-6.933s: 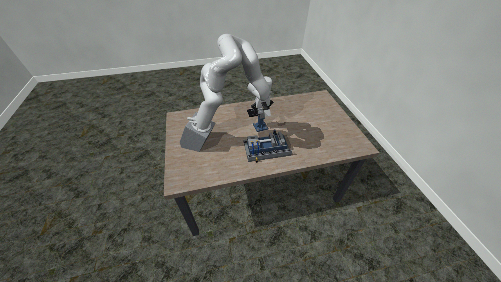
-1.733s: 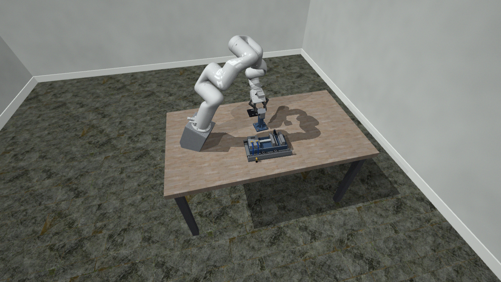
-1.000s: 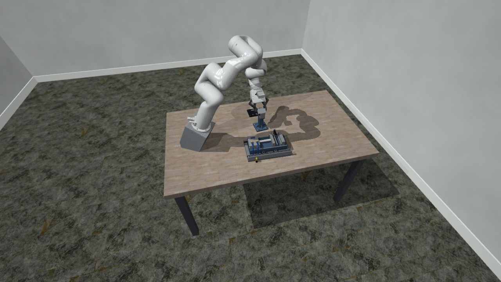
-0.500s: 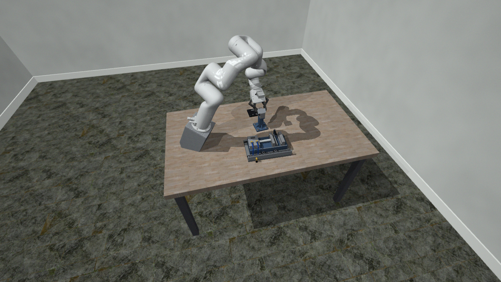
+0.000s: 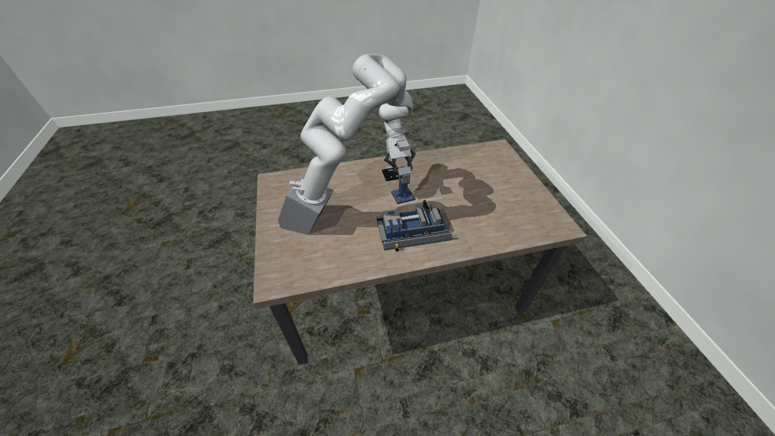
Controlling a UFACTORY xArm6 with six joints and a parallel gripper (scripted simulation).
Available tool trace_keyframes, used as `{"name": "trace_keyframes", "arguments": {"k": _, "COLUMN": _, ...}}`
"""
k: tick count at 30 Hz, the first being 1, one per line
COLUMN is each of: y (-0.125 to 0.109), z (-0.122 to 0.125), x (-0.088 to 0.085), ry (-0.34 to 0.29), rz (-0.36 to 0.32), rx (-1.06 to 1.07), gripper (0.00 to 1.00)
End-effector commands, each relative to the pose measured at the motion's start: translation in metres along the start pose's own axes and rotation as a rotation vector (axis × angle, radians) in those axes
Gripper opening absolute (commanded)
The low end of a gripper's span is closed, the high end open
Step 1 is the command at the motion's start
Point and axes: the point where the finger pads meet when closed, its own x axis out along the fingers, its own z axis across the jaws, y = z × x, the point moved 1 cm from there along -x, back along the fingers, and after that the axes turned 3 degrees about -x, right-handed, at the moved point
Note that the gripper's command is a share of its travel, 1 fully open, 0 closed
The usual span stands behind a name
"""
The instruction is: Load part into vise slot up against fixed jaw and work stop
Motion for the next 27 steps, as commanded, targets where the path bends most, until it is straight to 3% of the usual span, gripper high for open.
{"name": "trace_keyframes", "arguments": {"k": 1, "y": 0.001, "z": -0.001, "x": -0.002, "ry": 0.002, "rz": -0.002, "rx": 0.003, "gripper": 0.00}}
{"name": "trace_keyframes", "arguments": {"k": 27, "y": 0.012, "z": 0.000, "x": -0.012, "ry": 0.002, "rz": -0.002, "rx": 0.003, "gripper": 0.00}}
